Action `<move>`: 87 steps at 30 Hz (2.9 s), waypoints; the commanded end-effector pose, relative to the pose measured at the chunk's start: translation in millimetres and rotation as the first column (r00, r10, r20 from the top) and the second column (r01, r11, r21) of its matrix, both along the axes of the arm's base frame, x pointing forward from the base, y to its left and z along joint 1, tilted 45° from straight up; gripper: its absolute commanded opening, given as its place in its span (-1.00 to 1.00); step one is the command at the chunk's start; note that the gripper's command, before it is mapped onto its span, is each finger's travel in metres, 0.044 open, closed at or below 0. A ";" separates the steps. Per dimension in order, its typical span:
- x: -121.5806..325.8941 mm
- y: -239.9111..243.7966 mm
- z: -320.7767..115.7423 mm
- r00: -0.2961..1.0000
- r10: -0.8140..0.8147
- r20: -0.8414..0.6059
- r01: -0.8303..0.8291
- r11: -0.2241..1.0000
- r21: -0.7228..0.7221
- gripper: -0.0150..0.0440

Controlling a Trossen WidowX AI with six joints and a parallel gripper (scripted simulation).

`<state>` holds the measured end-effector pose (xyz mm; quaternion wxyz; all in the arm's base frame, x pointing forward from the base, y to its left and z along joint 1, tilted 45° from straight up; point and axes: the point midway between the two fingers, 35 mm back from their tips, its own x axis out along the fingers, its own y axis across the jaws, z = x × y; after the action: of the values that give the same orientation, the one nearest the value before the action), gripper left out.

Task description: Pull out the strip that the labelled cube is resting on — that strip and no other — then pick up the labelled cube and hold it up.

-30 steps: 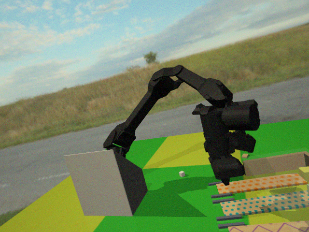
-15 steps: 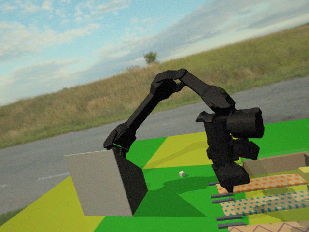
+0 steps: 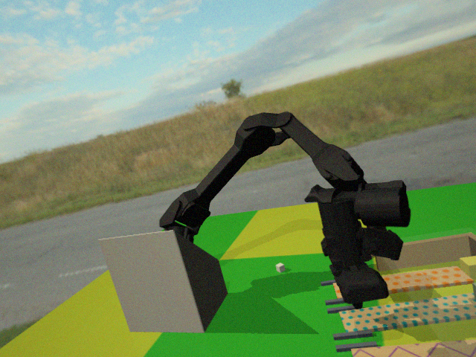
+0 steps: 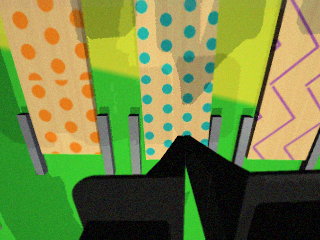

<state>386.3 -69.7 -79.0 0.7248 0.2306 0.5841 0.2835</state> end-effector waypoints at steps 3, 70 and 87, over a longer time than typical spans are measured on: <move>-1.6 10.7 -9.7 1.000 -0.002 -0.015 0.002 1.000 0.012 -0.49; 0.7 21.2 -19.1 1.000 -0.002 -0.015 0.002 1.000 0.014 -0.49; 1.6 22.2 -20.3 1.000 -0.002 -0.015 0.002 1.000 0.014 -0.49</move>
<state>387.2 -51.5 -96.7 0.7211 0.2370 0.5861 0.2834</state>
